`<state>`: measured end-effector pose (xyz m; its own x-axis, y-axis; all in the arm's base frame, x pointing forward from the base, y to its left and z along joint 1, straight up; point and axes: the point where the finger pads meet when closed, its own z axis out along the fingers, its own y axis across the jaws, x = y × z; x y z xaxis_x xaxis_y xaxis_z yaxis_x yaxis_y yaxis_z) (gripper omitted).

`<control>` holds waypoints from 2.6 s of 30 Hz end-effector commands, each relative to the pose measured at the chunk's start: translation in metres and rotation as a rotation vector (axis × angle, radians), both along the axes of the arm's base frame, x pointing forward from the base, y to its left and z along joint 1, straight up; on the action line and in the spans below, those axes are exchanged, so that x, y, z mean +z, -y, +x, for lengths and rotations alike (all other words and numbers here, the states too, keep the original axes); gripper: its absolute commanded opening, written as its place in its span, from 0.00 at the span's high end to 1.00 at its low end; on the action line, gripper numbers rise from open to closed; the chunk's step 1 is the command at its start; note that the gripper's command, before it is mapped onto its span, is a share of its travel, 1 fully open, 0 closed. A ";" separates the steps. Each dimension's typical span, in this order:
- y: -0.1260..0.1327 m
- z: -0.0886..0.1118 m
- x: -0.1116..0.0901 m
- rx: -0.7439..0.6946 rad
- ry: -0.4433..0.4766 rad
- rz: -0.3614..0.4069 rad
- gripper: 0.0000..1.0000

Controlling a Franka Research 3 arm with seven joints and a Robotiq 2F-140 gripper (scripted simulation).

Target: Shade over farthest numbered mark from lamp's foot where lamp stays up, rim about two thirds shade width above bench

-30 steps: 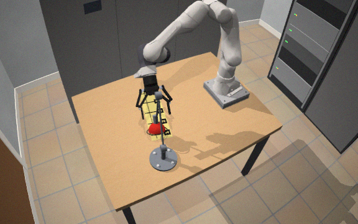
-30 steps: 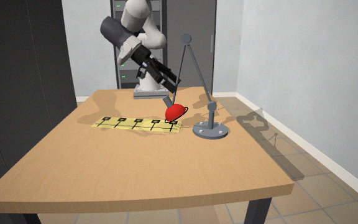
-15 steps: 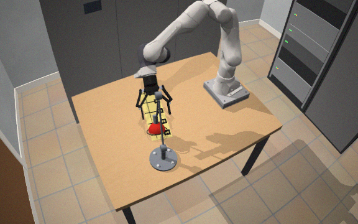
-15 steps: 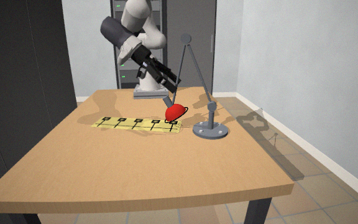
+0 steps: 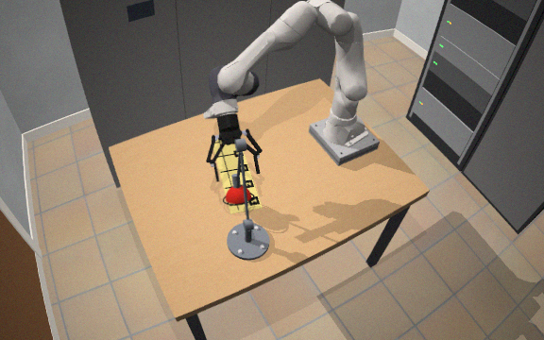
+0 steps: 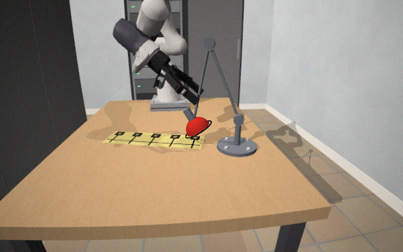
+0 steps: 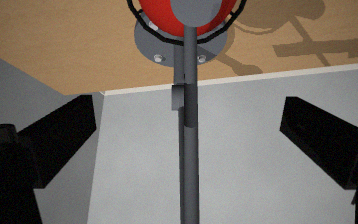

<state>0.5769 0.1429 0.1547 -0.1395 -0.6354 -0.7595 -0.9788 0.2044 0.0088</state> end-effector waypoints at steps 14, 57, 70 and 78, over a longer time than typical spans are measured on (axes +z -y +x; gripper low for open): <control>0.000 0.000 0.000 0.000 0.000 0.000 0.00; 0.054 -0.012 0.048 -0.002 0.003 -0.001 0.00; 0.097 -0.016 0.082 -0.013 0.020 -0.011 0.00; 0.097 -0.014 0.080 -0.017 0.026 -0.014 0.00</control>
<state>0.5646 0.0443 0.2350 -0.1288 -0.6441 -0.7540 -0.9740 0.2249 -0.0258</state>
